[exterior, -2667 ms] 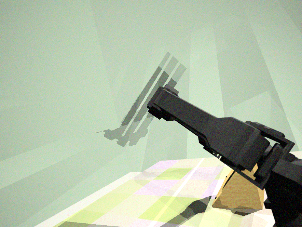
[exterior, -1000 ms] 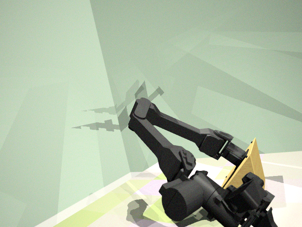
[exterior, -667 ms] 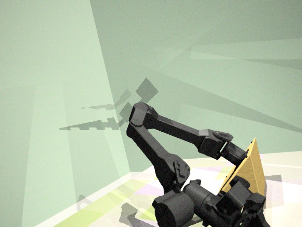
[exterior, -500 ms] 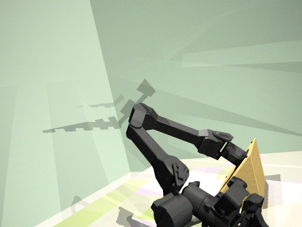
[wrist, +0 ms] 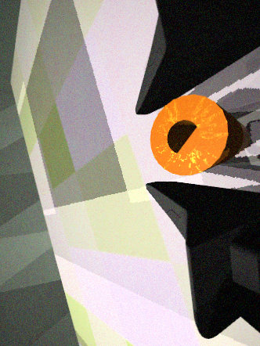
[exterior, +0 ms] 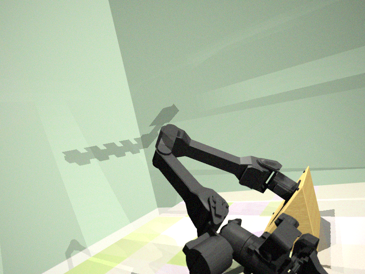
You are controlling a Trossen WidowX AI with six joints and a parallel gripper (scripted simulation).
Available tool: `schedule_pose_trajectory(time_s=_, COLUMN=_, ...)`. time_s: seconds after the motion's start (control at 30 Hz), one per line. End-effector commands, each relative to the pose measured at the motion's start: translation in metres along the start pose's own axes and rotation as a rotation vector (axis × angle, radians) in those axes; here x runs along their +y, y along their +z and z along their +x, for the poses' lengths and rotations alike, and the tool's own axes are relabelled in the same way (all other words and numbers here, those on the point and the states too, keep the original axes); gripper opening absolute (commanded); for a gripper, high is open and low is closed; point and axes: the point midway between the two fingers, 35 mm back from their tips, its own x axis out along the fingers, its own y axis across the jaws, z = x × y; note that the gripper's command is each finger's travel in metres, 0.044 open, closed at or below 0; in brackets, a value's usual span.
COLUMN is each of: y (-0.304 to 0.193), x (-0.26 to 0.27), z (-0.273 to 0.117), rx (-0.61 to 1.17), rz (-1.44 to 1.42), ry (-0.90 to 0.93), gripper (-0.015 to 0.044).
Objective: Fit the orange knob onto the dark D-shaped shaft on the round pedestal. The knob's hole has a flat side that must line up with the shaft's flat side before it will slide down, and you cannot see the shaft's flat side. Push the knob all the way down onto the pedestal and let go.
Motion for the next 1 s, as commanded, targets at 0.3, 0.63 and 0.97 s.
schedule_pose_trajectory(time_s=0.3, y=0.001, x=0.000, z=0.000, rx=-0.004, rz=0.000, ry=-0.001, gripper=0.0260)
schedule_pose_trajectory(time_s=0.63, y=0.001, x=0.000, z=0.000, rx=-0.004, rz=0.000, ry=-0.001, gripper=0.0440)
schedule_pose_trajectory(time_s=0.97, y=0.022, x=-0.003, z=-0.009, rx=-0.002, rz=-0.001, ry=0.000, gripper=0.0440)
